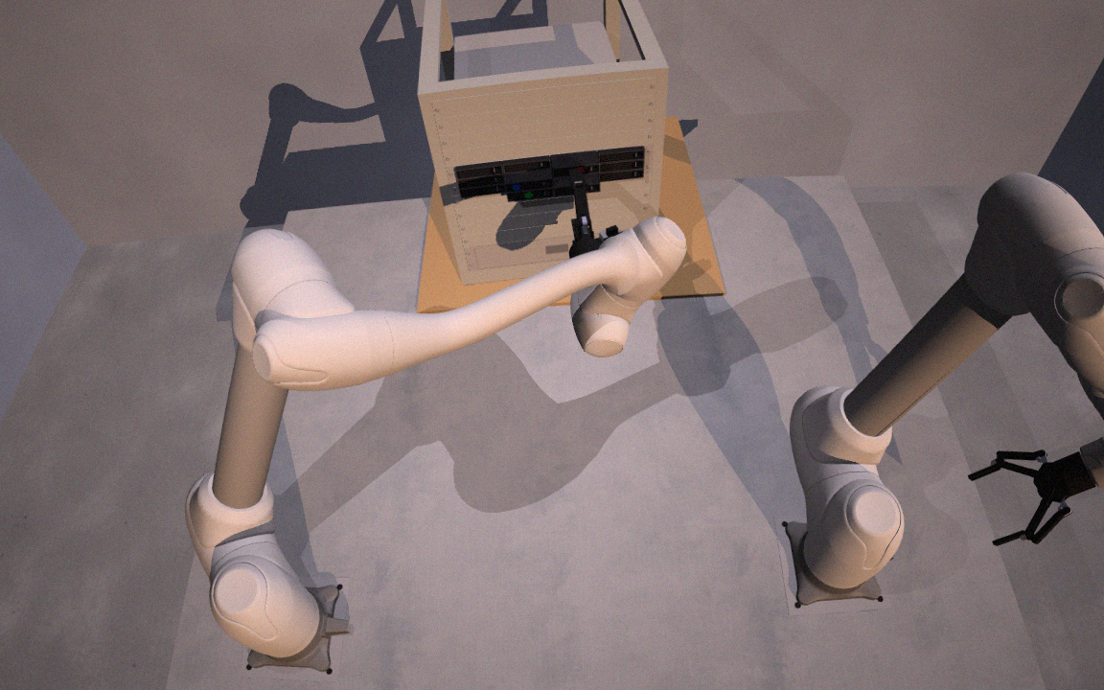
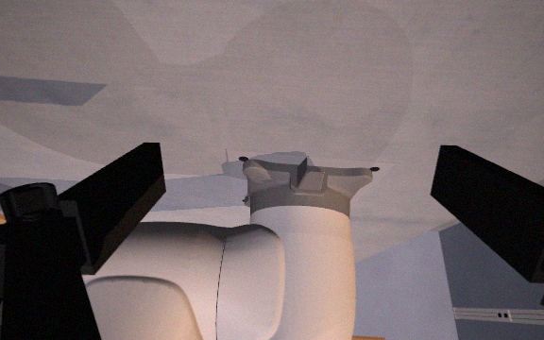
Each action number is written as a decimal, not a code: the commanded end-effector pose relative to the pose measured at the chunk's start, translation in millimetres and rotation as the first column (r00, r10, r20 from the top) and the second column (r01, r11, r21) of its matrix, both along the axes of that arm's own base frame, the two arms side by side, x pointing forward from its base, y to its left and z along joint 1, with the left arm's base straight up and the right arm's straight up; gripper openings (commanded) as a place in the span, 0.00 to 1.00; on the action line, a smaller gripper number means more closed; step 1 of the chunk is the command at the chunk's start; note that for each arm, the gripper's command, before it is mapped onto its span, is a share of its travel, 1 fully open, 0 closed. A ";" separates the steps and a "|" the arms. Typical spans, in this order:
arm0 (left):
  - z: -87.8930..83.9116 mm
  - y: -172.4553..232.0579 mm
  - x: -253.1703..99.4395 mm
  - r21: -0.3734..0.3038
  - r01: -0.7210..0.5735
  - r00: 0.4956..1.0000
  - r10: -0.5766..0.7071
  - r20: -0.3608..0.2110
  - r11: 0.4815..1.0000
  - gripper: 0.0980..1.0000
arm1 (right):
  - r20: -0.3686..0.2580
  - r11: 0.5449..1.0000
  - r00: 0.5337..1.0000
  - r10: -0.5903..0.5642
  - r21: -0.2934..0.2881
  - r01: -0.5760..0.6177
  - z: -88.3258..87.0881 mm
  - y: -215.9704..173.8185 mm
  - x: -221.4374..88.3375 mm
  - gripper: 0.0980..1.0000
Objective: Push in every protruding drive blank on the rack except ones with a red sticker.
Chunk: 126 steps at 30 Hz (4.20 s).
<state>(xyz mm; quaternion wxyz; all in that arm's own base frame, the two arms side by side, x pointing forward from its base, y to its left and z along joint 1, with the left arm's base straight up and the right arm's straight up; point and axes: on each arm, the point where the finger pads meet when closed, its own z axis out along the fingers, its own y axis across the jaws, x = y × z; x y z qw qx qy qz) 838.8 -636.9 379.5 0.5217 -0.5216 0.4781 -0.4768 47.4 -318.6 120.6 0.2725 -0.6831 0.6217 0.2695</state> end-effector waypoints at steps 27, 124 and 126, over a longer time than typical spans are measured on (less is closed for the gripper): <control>-15.0 64.4 -3.7 -0.001 0.000 1.000 0.000 0.001 1.000 1.00 | 0.000 1.000 1.000 0.000 -0.001 0.000 0.4 -0.4 0.1 1.00; -26.6 109.1 -6.2 -0.001 0.000 1.000 0.000 0.001 1.000 1.00 | 0.000 1.000 1.000 0.000 -0.001 0.000 0.4 -0.4 0.1 1.00; -26.6 109.1 -6.2 -0.001 0.000 1.000 0.000 0.001 1.000 1.00 | 0.000 1.000 1.000 0.000 -0.001 0.000 0.4 -0.4 0.1 1.00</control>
